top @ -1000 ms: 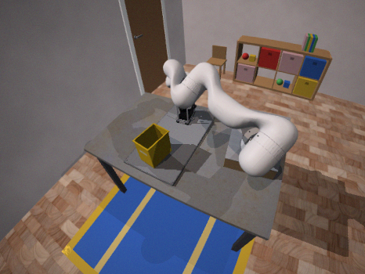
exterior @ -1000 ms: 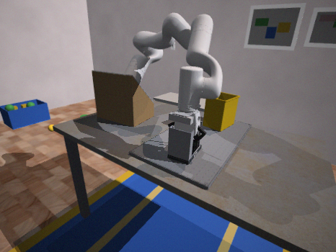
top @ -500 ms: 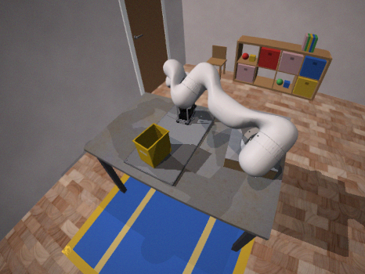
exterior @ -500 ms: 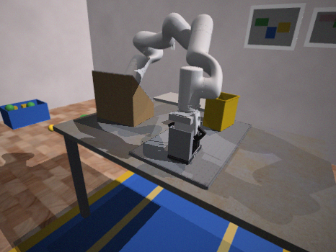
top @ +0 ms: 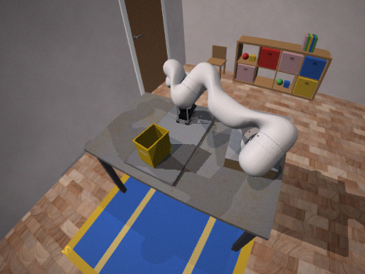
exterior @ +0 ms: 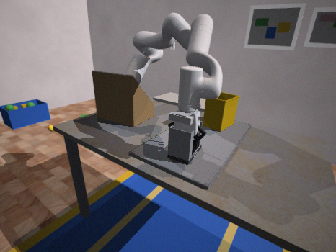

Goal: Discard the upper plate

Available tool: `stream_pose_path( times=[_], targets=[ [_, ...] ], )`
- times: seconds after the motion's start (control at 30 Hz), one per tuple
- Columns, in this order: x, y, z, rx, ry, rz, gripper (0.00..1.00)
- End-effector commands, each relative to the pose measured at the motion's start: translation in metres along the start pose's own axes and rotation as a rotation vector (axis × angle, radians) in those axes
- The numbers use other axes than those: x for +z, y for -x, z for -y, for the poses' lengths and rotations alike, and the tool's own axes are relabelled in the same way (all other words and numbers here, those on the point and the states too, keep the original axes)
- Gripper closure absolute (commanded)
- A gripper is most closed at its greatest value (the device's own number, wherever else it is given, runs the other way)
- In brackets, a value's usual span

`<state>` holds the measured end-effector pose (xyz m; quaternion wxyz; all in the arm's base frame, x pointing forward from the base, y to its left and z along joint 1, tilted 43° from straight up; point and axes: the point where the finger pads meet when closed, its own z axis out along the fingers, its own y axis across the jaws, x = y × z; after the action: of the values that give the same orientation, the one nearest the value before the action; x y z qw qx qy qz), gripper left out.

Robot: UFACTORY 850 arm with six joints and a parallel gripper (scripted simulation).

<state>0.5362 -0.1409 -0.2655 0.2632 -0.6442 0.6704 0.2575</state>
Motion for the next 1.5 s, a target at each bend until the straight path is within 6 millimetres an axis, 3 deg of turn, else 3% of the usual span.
stream_pose_path(
  times=[0.0,1.47],
  targets=[
    [-0.001,0.000,0.001,-0.001,-0.002,-0.001,1.00],
    [-0.020,0.000,0.001,-0.001,-0.002,-0.001,1.00]
  ],
)
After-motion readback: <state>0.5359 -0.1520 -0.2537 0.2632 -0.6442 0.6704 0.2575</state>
